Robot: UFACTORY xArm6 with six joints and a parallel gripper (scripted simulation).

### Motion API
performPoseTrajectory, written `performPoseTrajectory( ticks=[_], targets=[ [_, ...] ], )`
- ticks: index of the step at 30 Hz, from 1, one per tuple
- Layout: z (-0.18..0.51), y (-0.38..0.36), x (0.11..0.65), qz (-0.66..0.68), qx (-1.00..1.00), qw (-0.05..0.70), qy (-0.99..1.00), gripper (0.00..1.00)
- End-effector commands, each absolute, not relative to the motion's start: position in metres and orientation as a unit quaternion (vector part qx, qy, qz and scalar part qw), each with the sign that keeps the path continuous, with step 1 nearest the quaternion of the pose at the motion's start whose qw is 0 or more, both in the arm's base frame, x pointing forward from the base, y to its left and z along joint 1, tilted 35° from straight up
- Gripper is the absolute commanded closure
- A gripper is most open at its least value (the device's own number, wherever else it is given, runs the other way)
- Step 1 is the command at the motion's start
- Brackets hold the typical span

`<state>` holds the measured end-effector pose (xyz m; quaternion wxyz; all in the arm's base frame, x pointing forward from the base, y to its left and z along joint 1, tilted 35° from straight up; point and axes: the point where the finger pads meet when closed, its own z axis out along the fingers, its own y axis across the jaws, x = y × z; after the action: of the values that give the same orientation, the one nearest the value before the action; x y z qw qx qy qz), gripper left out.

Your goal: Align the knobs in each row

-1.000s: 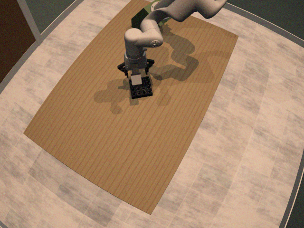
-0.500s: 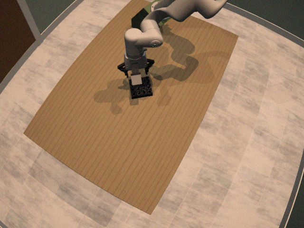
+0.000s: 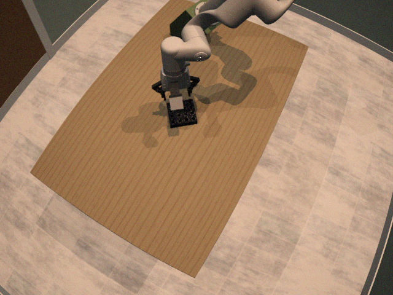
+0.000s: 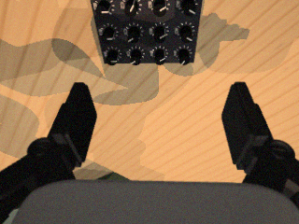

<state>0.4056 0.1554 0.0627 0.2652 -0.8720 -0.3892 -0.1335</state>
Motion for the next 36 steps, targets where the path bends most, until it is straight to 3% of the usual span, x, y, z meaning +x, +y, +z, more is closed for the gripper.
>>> performPoseTrajectory(
  ticks=[1,24,36],
  targets=[
    [0.064,0.155,0.407,-0.135,-0.872,0.265,-0.389,0.00],
    [0.063,0.155,0.407,-0.136,-0.870,0.264,-0.393,0.00],
    [0.053,0.153,0.407,-0.173,-0.804,0.242,-0.514,0.00]
  ],
)
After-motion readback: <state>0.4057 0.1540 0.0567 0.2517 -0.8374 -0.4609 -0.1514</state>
